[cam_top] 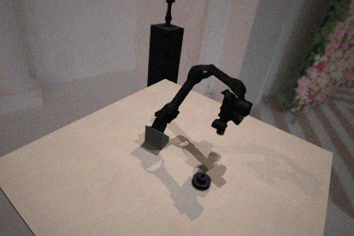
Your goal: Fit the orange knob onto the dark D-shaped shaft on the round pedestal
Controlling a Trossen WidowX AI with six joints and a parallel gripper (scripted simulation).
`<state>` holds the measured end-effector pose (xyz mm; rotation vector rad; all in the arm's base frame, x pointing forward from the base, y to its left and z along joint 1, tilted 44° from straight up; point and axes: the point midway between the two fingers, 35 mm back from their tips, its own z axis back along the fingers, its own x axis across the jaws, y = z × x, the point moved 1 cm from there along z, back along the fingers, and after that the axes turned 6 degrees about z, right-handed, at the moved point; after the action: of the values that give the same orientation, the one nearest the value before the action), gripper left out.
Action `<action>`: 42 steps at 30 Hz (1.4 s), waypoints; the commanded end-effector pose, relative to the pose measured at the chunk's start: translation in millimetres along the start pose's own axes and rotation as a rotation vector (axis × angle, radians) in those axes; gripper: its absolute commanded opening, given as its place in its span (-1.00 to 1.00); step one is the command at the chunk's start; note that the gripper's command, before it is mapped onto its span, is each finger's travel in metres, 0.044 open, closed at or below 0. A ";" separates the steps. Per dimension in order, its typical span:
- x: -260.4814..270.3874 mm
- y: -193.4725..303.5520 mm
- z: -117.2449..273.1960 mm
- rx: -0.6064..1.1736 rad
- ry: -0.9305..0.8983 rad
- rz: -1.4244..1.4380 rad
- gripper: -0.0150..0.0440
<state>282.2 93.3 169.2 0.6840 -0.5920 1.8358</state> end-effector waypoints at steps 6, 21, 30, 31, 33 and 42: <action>-27.5 -8.9 -0.8 -0.007 0.011 0.004 -0.49; -75.2 -17.2 -8.9 -0.008 0.018 0.004 -0.49; -104.3 -19.1 -14.5 -0.008 0.020 0.004 -0.49; -107.5 -19.1 -15.2 -0.008 0.020 0.004 -0.49; -114.0 -19.1 -16.6 -0.008 0.020 0.005 -0.49; -143.0 -17.7 -23.3 -0.008 0.021 0.005 -0.49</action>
<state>333.2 28.6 61.9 0.6708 -0.5838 1.8367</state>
